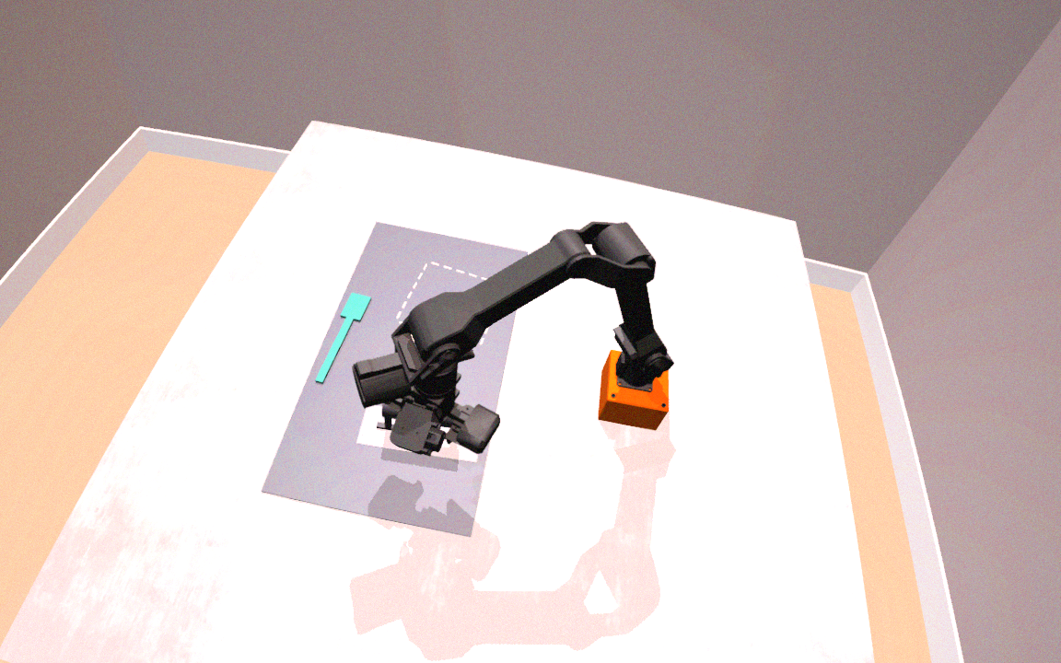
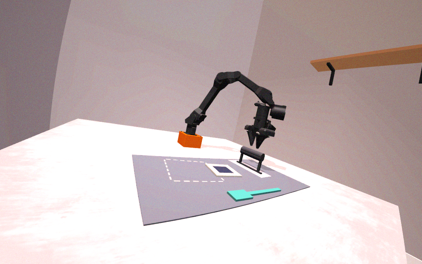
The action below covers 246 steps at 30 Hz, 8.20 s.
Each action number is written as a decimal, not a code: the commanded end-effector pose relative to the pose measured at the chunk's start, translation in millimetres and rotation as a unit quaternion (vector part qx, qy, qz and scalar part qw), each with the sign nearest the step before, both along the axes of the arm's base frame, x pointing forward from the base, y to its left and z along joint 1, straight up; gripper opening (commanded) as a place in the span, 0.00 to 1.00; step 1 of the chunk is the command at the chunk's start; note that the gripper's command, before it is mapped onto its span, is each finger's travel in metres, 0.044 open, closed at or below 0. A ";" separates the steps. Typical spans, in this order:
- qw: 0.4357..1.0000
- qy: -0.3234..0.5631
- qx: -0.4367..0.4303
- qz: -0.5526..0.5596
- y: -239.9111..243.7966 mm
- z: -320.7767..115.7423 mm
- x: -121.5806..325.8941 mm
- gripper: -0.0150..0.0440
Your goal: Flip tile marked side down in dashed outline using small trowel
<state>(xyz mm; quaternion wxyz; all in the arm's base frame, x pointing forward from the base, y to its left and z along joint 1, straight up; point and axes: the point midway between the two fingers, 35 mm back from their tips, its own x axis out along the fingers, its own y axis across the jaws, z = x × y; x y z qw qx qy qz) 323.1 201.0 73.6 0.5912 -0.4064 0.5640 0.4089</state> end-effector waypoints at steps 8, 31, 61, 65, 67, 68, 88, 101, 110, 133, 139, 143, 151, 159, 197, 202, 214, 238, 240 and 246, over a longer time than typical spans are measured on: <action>0.982 0.002 0.005 -0.186 -14.1 5.3 11.1 0.71; 0.834 0.009 0.015 -0.552 -44.2 13.5 29.3 0.71; 0.827 0.009 0.015 -0.561 -44.3 -24.3 31.4 0.71; 0.827 0.009 0.015 -0.561 -44.4 -30.4 31.2 0.71; 0.827 0.009 0.015 -0.561 -44.4 -31.4 31.2 0.71; 0.827 0.009 0.015 -0.561 -44.4 -31.4 31.2 0.67; 0.827 0.009 0.015 -0.561 -44.4 -31.4 31.2 0.47; 0.778 0.011 0.017 -0.627 -44.4 -31.4 31.2 0.47; 0.687 0.013 0.021 -0.726 -44.4 -31.4 31.2 0.47; 0.401 0.018 0.028 -0.916 -44.5 -31.4 31.2 0.47; 0.366 0.019 0.029 -0.930 -44.5 -31.5 31.2 0.47; 0.366 0.019 0.029 -0.930 -44.5 -31.5 31.2 0.56; 0.366 0.019 0.029 -0.930 -44.5 -31.5 31.2 0.71; 0.366 0.019 0.029 -0.930 -44.5 -31.5 31.2 0.71; 0.370 0.018 0.029 -0.928 -45.6 -16.2 30.8 0.71; 0.374 0.018 0.029 -0.927 -45.6 -24.3 31.4 0.71; 0.378 0.018 0.029 -0.925 -45.6 -31.5 31.9 0.48; 0.358 0.019 0.029 -0.933 -45.6 -31.5 31.9 0.47; 0.331 0.019 0.029 -0.943 -45.6 -31.5 31.9 0.47; 0.248 0.020 0.030 -0.968 -45.7 -31.5 31.9 0.47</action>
